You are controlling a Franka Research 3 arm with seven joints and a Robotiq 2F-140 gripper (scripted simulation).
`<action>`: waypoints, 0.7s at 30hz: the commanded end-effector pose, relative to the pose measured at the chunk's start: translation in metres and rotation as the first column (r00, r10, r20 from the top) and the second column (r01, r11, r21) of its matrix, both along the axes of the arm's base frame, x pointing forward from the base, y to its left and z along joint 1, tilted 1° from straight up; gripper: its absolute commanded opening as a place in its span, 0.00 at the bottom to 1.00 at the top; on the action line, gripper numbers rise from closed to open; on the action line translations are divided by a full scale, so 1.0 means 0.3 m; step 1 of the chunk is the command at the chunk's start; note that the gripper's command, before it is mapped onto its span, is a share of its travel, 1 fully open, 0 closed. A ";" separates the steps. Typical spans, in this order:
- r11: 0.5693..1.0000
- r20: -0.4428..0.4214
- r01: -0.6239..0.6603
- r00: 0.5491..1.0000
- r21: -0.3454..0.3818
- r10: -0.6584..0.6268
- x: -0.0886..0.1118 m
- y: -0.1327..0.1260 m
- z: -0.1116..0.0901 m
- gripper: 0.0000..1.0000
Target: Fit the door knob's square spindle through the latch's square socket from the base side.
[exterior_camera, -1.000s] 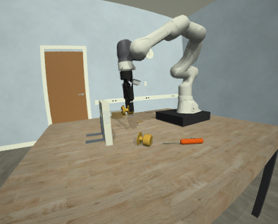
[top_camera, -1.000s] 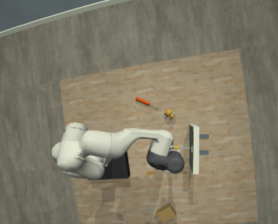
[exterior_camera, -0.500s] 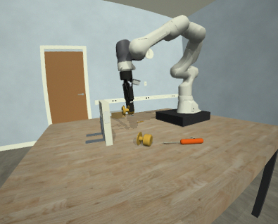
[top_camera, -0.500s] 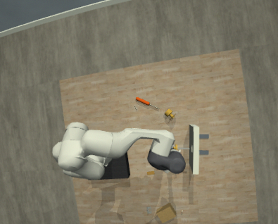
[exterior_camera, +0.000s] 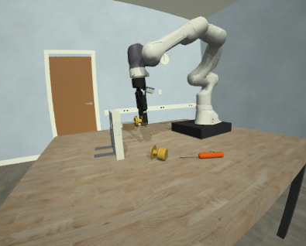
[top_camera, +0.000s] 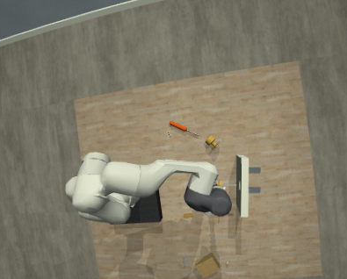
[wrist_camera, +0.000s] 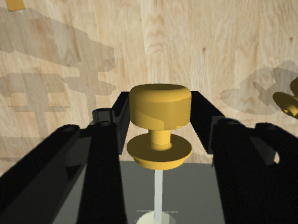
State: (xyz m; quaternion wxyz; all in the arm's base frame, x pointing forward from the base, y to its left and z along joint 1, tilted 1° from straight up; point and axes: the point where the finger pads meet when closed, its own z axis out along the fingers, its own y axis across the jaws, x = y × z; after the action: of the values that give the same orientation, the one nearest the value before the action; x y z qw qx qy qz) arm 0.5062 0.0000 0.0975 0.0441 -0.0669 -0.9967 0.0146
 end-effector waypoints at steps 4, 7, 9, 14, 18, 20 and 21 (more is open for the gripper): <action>1.000 0.005 0.014 1.000 0.001 -0.014 0.008 0.002 0.005 0.42; 1.000 0.007 0.019 1.000 0.003 -0.019 0.010 0.004 0.005 0.42; 1.000 0.007 0.022 1.000 0.004 -0.022 0.011 0.006 0.005 0.42; 1.000 0.009 0.027 1.000 0.005 -0.028 0.012 0.008 0.005 0.42; 1.000 0.009 0.028 1.000 0.005 -0.028 0.012 0.008 0.005 0.42; 1.000 0.009 0.028 1.000 0.005 -0.028 0.012 0.008 0.005 0.42; 1.000 0.009 0.028 1.000 0.005 -0.028 0.012 0.008 0.005 0.42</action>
State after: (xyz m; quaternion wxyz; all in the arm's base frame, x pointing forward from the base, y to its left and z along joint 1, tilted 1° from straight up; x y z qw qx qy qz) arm 0.5078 0.0022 0.0978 0.0422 -0.0753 -0.9962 0.0116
